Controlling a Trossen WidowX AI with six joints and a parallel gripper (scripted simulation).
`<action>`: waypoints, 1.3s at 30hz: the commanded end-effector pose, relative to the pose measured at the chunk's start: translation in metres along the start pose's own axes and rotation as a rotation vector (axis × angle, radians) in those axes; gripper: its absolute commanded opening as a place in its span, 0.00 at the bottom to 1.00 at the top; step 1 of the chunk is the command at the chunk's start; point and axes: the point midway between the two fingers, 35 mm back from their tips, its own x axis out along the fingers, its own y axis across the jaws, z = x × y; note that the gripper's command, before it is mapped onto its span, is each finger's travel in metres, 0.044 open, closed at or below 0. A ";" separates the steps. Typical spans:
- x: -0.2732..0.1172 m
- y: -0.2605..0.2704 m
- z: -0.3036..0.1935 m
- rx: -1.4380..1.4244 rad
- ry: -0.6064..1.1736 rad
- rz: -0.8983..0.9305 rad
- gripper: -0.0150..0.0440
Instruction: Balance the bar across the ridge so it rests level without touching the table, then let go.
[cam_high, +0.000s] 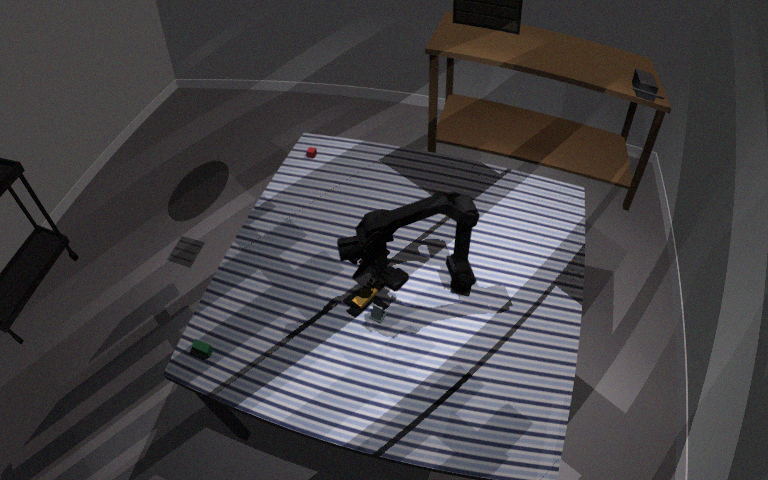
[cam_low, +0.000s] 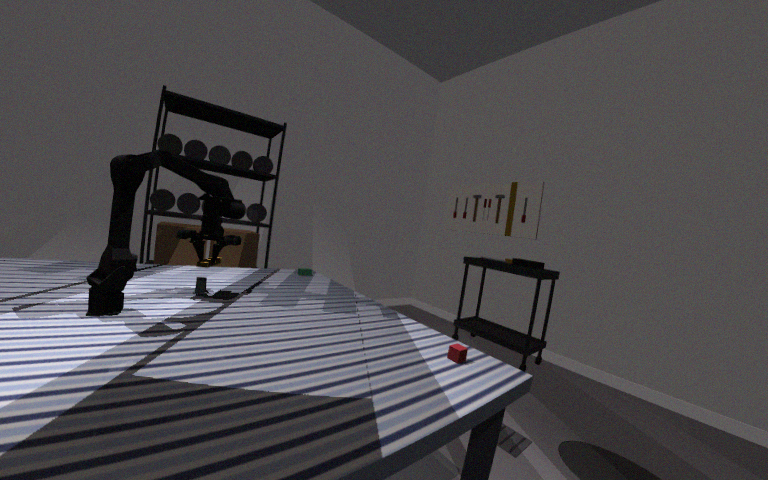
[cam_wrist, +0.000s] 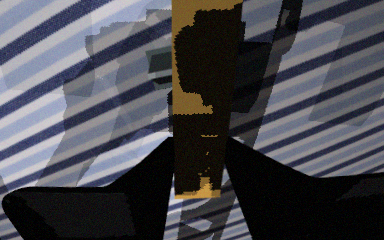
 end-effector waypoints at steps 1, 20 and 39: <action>-0.002 0.013 0.004 -0.089 -0.010 -0.003 0.25; 0.018 0.023 0.010 -0.200 -0.011 -0.003 0.25; 0.043 0.021 0.009 -0.210 -0.011 -0.003 0.25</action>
